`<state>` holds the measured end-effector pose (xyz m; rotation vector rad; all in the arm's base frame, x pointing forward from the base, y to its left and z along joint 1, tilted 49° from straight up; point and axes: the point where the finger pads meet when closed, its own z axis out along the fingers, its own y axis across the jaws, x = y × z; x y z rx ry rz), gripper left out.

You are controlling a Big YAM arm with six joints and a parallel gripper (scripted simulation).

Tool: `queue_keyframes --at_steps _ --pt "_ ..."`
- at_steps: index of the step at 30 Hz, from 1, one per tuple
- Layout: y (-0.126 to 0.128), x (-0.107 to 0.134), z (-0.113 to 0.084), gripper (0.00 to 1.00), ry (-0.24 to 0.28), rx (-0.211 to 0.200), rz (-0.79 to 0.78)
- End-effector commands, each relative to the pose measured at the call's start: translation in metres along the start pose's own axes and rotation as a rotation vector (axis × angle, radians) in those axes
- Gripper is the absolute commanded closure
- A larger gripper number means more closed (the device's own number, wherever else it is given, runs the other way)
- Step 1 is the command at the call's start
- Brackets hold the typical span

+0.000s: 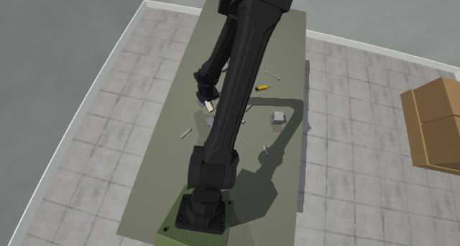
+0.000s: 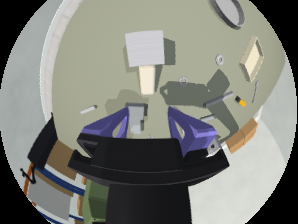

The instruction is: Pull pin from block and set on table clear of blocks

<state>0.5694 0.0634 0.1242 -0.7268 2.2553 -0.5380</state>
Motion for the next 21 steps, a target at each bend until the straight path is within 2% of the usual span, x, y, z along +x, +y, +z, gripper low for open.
queue_keyframes --at_steps 1,21 --pt "-0.002 0.005 0.005 0.40 0.007 0.001 0.015" --pt "0.005 -0.017 -0.015 0.40 -0.039 -0.002 -0.005"
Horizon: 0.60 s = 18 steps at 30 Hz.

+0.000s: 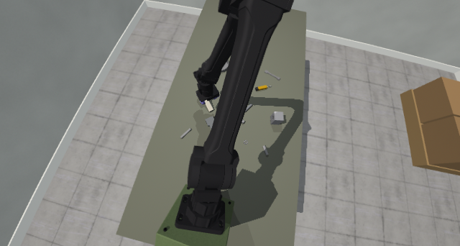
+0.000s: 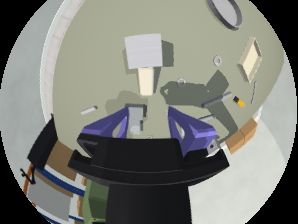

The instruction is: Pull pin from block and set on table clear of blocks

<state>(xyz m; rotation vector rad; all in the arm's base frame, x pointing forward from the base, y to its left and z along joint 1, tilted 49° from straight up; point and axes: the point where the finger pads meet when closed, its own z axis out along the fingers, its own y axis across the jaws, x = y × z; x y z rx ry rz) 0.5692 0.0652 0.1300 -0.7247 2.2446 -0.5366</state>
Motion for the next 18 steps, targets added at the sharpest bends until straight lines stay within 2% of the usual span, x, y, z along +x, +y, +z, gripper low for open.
queue_keyframes --at_steps 1,18 --pt "0.0073 -0.0154 -0.0125 0.40 -0.033 -0.007 -0.008" --pt "0.0128 -0.0183 -0.0146 0.40 -0.035 -0.014 -0.021"
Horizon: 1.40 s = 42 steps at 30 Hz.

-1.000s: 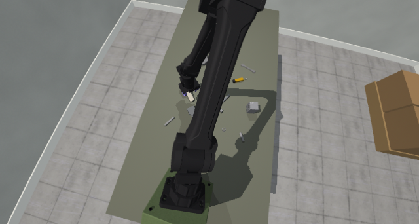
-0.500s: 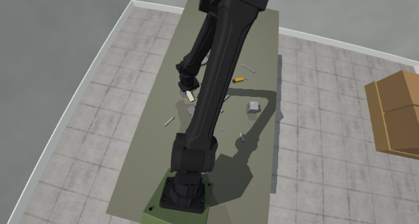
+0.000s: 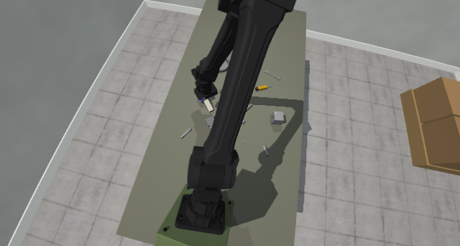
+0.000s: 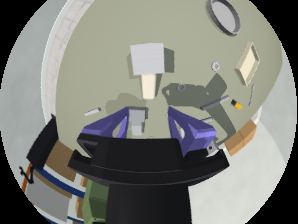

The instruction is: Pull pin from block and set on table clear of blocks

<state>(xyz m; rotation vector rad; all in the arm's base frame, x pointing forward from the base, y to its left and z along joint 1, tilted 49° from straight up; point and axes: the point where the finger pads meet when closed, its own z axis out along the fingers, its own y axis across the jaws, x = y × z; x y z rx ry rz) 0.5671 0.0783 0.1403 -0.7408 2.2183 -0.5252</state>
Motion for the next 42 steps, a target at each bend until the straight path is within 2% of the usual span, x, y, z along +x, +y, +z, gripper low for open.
queue_keyframes --at_steps 1,7,8,13,22,32,38,42 --pt "0.008 -0.005 -0.003 0.40 -0.004 -0.011 -0.011" --pt "0.008 -0.002 0.000 0.40 0.005 -0.012 -0.011" --pt "0.007 0.004 0.006 0.40 0.020 -0.013 -0.011" --pt "0.007 0.005 0.012 0.40 0.022 -0.013 -0.010" --pt "0.007 0.009 0.035 0.40 0.029 -0.013 -0.009" --pt "0.007 0.010 0.037 0.40 0.029 -0.012 -0.009" --pt "-0.008 0.008 0.048 0.40 0.018 0.007 0.001" --pt "-0.009 0.007 0.049 0.40 0.017 0.009 0.002"
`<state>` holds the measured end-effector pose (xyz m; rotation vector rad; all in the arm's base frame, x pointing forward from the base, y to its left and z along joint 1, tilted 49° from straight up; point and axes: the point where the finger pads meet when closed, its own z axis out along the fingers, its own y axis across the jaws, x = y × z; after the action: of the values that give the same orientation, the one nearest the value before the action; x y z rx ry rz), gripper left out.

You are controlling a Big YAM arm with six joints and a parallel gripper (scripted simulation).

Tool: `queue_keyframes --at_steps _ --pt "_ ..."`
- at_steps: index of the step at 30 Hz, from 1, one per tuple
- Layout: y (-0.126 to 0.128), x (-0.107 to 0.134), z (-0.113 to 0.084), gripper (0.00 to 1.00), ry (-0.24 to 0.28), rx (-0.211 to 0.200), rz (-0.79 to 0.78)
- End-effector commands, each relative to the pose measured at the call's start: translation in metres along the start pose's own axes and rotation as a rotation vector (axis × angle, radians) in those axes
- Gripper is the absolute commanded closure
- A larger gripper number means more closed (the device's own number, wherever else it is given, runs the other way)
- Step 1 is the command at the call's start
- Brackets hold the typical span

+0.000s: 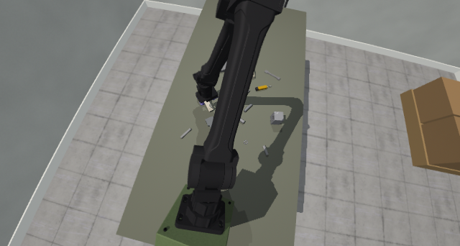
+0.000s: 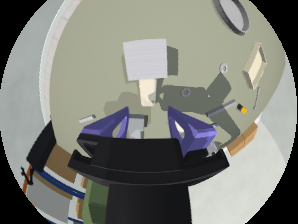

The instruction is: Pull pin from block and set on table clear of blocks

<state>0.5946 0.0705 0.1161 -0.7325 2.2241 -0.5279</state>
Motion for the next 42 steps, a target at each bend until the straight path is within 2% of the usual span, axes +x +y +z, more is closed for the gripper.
queue_keyframes --at_steps 1,21,31,42 --pt "-0.007 0.006 0.011 0.40 0.011 0.006 -0.004" --pt "-0.004 0.009 0.017 0.40 0.018 0.000 -0.010" --pt "-0.005 0.009 0.039 0.40 0.015 0.003 -0.008" --pt "-0.005 0.009 0.041 0.40 0.015 0.003 -0.007"
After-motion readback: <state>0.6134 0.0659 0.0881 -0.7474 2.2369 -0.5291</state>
